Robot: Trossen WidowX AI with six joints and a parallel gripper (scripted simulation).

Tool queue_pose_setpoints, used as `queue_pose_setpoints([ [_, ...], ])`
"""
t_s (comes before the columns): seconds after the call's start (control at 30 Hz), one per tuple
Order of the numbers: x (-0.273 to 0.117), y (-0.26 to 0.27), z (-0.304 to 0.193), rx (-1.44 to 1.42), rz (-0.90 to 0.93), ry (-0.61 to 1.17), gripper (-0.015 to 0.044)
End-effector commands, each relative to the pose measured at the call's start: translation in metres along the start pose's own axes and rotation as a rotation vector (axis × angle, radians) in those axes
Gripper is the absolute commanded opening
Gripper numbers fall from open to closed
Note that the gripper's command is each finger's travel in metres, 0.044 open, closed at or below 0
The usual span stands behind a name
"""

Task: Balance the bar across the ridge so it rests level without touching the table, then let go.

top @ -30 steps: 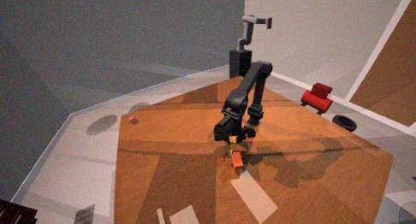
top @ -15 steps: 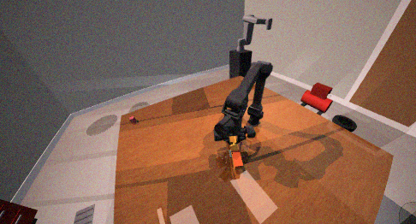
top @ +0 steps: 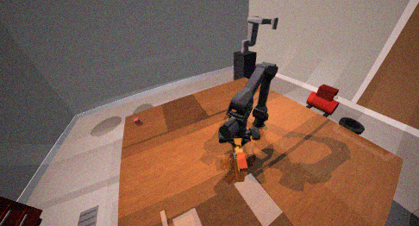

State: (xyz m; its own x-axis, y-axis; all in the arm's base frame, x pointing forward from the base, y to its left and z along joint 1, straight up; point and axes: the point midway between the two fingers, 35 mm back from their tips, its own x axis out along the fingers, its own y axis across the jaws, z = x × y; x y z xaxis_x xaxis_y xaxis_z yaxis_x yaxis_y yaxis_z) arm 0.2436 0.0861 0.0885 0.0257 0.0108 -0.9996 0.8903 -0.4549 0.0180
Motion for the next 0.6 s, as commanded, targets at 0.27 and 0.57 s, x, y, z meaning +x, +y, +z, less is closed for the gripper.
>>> queue_pose_setpoints([
  [0.27,0.0024,0.0000,0.0006,0.000,0.001,-0.001,0.0000],
  [0.57,0.0032,-0.0001,0.0008,0.000,0.001,-0.001,0.0000],
])
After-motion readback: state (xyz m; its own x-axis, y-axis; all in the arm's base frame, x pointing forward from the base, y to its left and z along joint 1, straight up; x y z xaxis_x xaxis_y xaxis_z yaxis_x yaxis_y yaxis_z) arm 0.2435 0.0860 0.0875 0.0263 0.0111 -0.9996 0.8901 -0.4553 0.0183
